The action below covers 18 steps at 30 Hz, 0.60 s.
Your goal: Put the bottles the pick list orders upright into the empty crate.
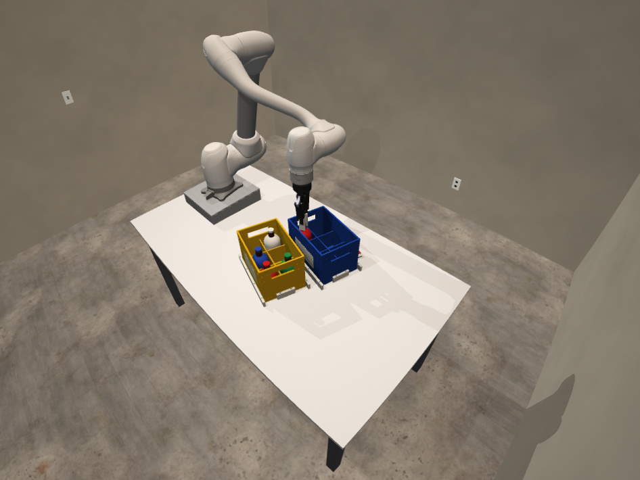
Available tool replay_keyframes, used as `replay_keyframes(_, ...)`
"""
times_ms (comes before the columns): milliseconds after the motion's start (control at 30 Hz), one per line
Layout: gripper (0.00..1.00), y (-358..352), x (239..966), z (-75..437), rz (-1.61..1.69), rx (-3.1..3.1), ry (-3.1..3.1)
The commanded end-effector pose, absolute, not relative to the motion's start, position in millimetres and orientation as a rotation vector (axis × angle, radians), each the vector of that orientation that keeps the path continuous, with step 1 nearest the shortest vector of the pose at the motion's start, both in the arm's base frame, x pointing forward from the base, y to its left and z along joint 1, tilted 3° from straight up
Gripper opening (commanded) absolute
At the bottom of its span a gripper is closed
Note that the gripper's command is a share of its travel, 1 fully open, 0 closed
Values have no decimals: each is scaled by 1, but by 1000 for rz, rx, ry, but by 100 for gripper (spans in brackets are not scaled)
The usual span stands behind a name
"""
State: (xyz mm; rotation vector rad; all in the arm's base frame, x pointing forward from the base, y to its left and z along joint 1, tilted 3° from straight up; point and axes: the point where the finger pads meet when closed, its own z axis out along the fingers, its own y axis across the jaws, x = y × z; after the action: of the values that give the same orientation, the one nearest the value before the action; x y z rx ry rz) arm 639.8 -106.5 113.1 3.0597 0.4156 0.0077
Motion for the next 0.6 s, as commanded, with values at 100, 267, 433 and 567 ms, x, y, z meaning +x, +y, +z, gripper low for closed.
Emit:
replay_keyframes(100, 38, -107, 640, 111, 8, 3060, 416)
replay_keyframes(267, 38, -107, 640, 111, 8, 3060, 416)
replay_keyframes(433, 38, -107, 640, 111, 8, 3060, 416)
replay_keyframes(567, 38, -107, 640, 111, 8, 3060, 416)
